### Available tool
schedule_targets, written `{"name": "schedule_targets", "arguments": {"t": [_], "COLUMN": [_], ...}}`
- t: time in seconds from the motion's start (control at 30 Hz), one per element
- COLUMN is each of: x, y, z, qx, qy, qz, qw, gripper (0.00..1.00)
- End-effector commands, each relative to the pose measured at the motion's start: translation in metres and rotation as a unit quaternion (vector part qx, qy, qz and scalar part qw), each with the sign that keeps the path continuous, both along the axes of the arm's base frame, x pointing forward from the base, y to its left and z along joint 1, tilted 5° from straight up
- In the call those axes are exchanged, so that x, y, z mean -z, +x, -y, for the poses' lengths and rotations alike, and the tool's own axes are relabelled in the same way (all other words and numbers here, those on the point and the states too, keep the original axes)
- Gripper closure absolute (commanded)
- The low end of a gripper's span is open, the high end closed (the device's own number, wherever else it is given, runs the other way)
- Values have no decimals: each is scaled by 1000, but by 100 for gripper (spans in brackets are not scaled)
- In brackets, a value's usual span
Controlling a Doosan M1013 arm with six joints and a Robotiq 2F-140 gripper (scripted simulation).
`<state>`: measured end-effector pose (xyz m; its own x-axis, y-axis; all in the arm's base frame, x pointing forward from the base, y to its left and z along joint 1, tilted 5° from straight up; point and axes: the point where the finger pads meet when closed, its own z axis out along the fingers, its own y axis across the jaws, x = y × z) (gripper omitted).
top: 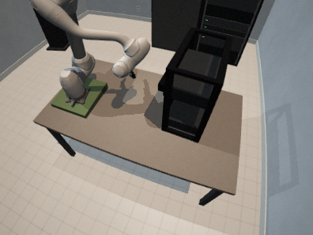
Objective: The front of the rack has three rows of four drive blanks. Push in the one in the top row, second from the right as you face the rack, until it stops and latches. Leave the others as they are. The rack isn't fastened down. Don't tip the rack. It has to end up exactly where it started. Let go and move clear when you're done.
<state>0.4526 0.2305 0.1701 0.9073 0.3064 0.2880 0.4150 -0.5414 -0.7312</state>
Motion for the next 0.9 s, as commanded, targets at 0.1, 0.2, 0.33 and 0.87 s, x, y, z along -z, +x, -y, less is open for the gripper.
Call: {"name": "schedule_targets", "arguments": {"t": [0.1, 0.2, 0.33, 0.87], "x": [-5, -9, -14, -43], "y": [2, 5, 8, 27], "z": [-8, -12, -19, -48], "qx": [16, 27, 44, 126], "qy": [9, 15, 25, 77], "qz": [-6, -11, -19, -62], "qw": [1000, 999, 999, 987], "gripper": [0, 0, 0, 0]}}
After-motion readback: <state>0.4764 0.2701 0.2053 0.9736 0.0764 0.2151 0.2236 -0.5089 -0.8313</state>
